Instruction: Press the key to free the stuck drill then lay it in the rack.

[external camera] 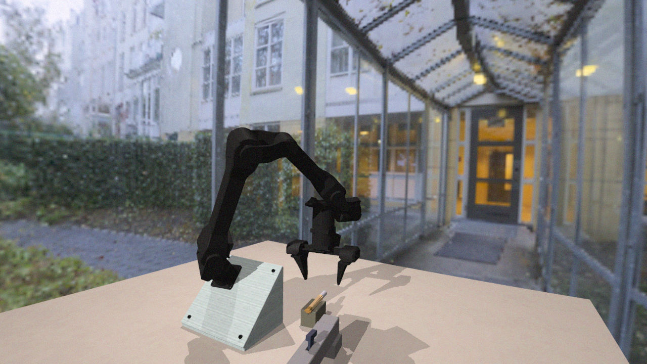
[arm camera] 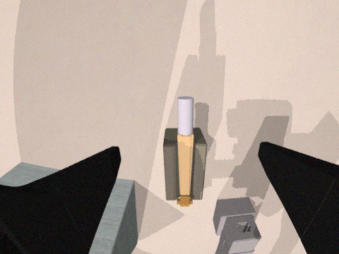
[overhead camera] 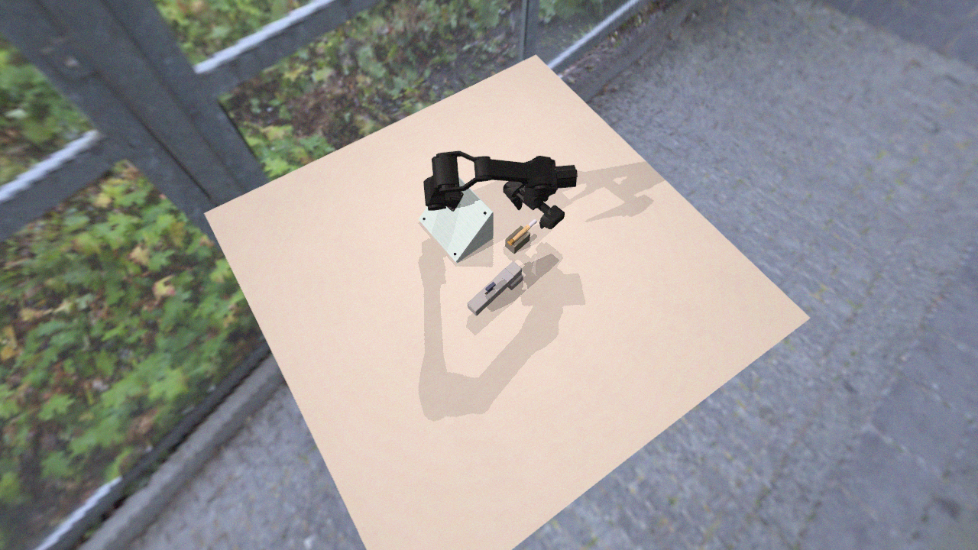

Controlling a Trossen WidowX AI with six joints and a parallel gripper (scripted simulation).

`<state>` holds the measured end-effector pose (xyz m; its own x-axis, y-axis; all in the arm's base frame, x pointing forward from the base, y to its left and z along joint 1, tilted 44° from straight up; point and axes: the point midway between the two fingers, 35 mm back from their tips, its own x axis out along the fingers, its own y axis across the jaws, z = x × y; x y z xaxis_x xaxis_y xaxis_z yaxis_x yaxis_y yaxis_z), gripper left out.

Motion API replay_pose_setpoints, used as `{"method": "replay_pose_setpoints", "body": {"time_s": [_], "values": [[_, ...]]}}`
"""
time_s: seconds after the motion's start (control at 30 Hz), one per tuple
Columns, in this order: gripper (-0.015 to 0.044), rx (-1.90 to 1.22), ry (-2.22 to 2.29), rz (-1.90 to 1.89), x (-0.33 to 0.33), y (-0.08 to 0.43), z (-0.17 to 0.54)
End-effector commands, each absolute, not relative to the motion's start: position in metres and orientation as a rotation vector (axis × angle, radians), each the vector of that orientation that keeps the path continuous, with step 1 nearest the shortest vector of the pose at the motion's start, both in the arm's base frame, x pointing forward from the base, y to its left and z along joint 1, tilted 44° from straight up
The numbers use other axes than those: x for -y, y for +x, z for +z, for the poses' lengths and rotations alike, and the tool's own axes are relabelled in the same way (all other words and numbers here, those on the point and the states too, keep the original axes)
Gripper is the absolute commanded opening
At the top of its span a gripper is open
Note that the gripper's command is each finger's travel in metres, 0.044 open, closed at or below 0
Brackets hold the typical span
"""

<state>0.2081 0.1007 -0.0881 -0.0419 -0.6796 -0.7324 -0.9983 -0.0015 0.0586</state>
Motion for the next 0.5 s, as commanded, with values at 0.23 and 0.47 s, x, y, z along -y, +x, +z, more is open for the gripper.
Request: {"method": "replay_pose_setpoints", "body": {"time_s": [0.23, 0.47], "values": [[0.044, -1.425, -1.634, 0.614, -0.128, 0.273, -0.013], [0.044, -1.131, -1.504, 0.396, -0.133, 0.314, 0.081]]}}
